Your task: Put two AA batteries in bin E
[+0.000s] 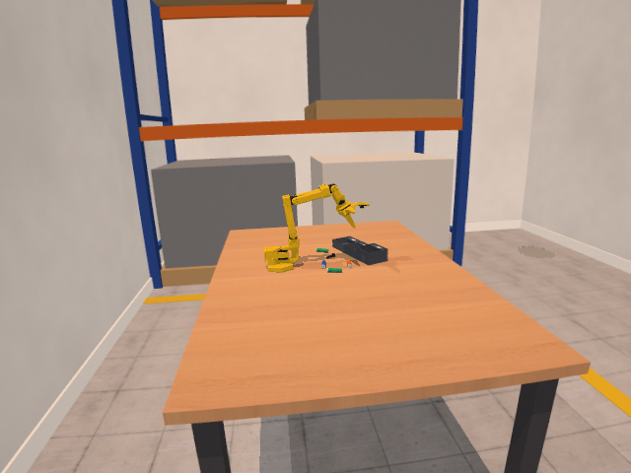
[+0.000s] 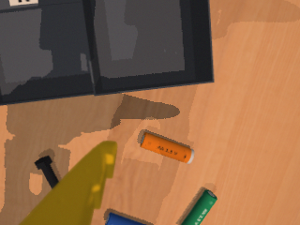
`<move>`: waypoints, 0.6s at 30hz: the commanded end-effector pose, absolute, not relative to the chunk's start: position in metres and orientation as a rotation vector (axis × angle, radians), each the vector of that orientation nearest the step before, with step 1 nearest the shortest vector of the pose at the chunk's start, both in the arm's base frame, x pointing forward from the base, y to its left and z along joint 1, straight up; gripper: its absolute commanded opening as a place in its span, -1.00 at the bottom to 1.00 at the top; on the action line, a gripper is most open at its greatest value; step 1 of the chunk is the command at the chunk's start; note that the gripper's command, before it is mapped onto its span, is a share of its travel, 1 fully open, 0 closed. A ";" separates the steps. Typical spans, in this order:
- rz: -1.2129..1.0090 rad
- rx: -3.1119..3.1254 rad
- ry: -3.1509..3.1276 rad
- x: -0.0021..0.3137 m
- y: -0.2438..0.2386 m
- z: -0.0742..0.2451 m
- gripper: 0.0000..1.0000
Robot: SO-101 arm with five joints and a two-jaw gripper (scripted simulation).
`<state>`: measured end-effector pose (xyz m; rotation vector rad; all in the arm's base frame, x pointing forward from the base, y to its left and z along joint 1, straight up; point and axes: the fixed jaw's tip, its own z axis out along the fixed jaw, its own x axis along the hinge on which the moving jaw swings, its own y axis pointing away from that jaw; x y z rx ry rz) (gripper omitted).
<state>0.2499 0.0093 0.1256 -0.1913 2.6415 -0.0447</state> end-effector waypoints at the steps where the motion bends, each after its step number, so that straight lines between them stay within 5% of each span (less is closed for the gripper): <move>1: -0.047 -0.209 2.580 0.256 0.012 0.137 1.00; 18: -0.067 -0.293 2.409 0.302 0.022 0.142 1.00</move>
